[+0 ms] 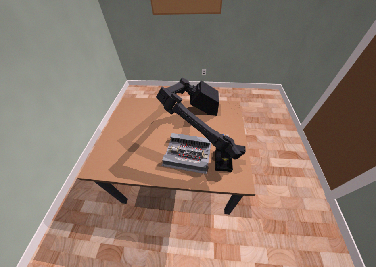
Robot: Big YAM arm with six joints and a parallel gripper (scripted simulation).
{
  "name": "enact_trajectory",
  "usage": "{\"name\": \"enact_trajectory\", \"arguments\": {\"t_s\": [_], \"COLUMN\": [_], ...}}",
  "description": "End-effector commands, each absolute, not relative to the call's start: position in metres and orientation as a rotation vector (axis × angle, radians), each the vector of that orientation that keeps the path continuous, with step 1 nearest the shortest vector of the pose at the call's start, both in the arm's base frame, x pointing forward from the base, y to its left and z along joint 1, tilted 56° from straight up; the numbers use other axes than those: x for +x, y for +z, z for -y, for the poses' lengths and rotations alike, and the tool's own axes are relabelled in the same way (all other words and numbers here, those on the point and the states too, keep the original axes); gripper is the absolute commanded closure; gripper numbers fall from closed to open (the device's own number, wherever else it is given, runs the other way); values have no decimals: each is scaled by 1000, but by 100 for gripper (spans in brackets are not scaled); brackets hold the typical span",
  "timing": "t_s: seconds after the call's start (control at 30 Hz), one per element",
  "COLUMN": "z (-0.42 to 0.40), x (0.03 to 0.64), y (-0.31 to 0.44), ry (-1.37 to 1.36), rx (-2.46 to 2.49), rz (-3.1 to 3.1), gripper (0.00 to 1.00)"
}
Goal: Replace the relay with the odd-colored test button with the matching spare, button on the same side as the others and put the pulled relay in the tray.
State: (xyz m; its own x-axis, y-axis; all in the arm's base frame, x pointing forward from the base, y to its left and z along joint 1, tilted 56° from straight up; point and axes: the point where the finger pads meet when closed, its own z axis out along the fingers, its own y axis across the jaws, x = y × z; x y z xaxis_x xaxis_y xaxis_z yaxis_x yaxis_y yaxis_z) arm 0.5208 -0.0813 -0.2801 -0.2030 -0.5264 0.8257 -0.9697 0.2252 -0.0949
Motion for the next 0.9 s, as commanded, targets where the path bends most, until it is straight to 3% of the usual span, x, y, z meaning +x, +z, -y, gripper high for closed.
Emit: {"name": "enact_trajectory", "arguments": {"t_s": [0.0, 0.87], "z": [93, 104], "x": [522, 523], "y": [-285, -279], "ry": [839, 844], "rx": [1362, 1364], "rz": [1846, 1849], "gripper": [100, 100]}}
